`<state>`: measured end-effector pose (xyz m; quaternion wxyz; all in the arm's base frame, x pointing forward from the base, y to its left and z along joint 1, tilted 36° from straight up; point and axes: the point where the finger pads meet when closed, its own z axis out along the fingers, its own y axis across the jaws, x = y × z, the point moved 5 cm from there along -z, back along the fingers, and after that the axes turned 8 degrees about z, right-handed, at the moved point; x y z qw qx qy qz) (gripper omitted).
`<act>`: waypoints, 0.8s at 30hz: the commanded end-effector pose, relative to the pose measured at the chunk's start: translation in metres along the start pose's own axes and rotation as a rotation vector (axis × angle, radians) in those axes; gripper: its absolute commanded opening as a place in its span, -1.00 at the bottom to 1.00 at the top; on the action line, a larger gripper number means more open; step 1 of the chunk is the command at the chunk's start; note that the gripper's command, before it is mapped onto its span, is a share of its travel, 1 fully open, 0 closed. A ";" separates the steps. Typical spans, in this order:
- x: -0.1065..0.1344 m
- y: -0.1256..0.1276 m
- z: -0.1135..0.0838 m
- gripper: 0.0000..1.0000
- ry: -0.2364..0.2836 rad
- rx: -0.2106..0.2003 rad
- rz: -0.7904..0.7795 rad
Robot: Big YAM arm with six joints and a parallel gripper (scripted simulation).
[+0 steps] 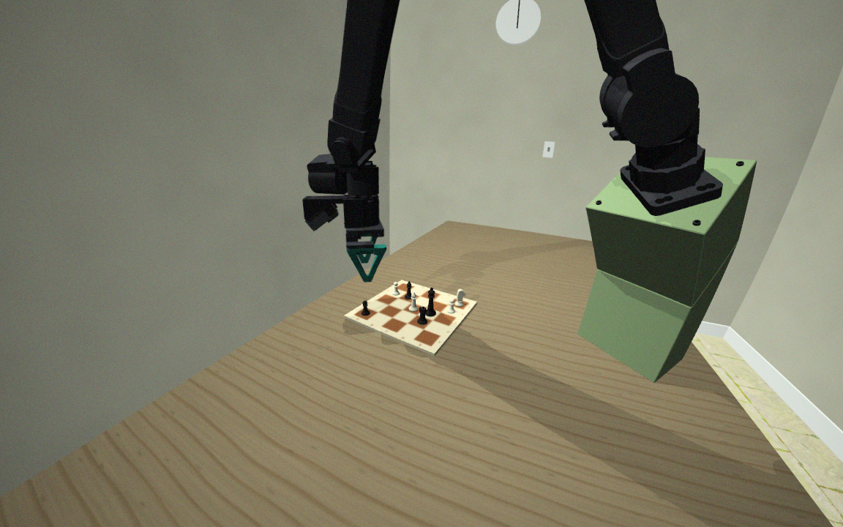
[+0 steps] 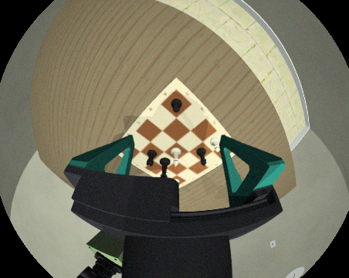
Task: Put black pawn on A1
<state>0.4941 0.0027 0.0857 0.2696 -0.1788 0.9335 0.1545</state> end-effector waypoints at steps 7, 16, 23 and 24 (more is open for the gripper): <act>-0.004 -0.001 -0.004 1.00 -0.008 0.003 -0.019; -0.004 -0.005 -0.020 1.00 -0.020 0.015 -0.008; -0.009 -0.007 -0.038 1.00 -0.029 0.018 -0.014; -0.008 -0.006 -0.043 1.00 -0.028 0.017 -0.013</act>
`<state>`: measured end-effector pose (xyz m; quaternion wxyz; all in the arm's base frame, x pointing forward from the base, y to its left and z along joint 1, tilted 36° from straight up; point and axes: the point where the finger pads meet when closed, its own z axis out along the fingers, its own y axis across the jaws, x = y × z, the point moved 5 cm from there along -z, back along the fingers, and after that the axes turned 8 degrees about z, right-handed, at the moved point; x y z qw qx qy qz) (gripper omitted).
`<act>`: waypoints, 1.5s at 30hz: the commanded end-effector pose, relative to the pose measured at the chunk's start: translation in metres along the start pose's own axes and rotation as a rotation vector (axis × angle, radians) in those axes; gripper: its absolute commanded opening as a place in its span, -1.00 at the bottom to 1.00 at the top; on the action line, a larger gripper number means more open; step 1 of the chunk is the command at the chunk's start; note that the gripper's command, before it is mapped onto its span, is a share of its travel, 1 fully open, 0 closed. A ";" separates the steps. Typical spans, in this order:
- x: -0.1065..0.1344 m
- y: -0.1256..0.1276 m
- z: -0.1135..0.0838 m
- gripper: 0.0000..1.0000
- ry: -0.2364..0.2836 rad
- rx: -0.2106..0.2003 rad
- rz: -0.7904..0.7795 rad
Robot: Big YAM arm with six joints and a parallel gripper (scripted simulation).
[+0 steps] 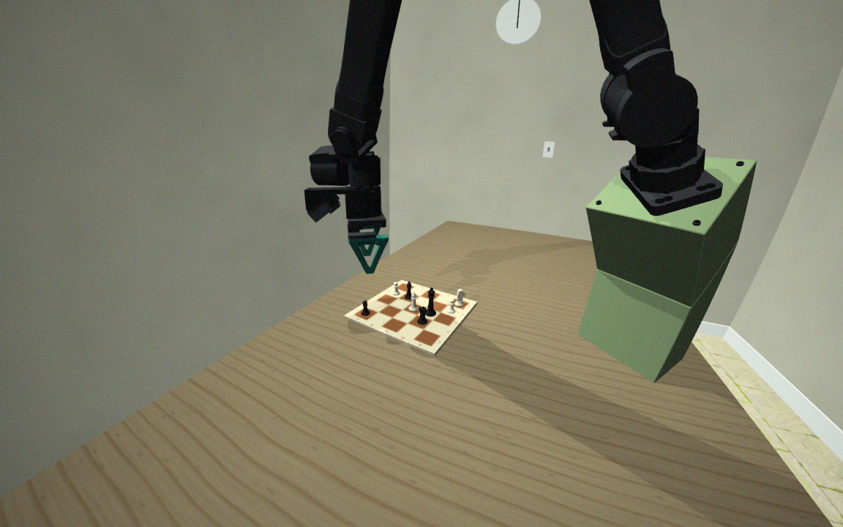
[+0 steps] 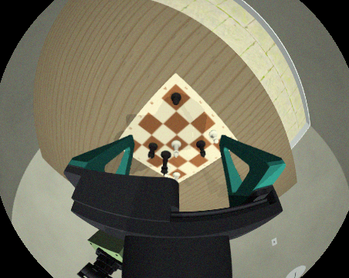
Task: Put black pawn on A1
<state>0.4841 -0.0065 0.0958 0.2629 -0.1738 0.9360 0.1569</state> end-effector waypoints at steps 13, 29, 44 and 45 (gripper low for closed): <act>-0.024 -0.005 -0.091 1.00 -0.061 0.033 -0.041; -0.012 -0.002 -0.082 1.00 -0.034 0.018 -0.034; -0.012 -0.002 -0.082 1.00 -0.034 0.018 -0.034; -0.012 -0.002 -0.082 1.00 -0.034 0.018 -0.034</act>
